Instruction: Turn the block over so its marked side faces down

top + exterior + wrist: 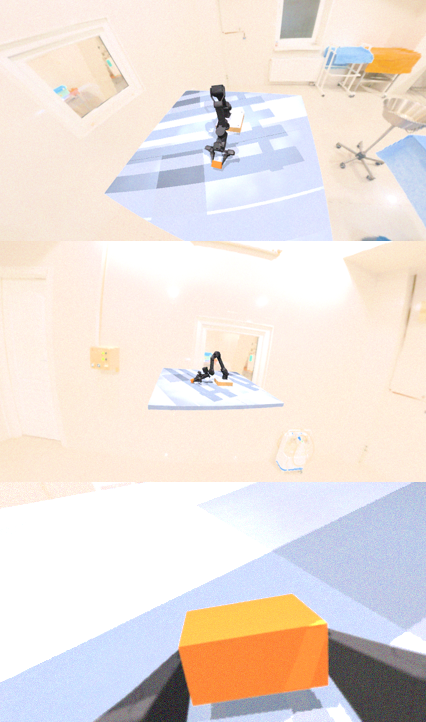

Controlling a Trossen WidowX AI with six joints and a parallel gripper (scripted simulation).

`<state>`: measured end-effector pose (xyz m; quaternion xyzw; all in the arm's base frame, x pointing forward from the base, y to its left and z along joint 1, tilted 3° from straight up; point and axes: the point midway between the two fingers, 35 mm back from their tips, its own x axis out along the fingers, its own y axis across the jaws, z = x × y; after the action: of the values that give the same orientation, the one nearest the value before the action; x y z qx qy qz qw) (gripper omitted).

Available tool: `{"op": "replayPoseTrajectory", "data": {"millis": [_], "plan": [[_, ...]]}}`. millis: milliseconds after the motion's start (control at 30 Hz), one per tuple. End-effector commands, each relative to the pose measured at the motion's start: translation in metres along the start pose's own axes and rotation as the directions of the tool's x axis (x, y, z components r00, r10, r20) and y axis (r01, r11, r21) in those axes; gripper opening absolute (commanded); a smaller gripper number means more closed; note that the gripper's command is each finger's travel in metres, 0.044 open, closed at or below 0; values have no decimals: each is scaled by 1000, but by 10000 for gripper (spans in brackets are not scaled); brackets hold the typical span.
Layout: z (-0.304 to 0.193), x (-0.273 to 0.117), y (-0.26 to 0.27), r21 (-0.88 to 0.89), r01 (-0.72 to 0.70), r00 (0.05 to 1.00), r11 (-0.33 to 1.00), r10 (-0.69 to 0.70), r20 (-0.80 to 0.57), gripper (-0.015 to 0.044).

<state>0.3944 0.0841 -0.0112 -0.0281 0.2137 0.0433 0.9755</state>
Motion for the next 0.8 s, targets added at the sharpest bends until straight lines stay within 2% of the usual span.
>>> {"op": "replayPoseTrajectory", "data": {"millis": [0, 367, 767], "plan": [[2, -1, -1, -4, 3, 1000, 1000, -3, 11, 0], [2, -1, -1, -4, 3, 1000, 1000, -3, 11, 0], [2, -1, -1, -4, 3, 1000, 1000, -3, 11, 315]]}}
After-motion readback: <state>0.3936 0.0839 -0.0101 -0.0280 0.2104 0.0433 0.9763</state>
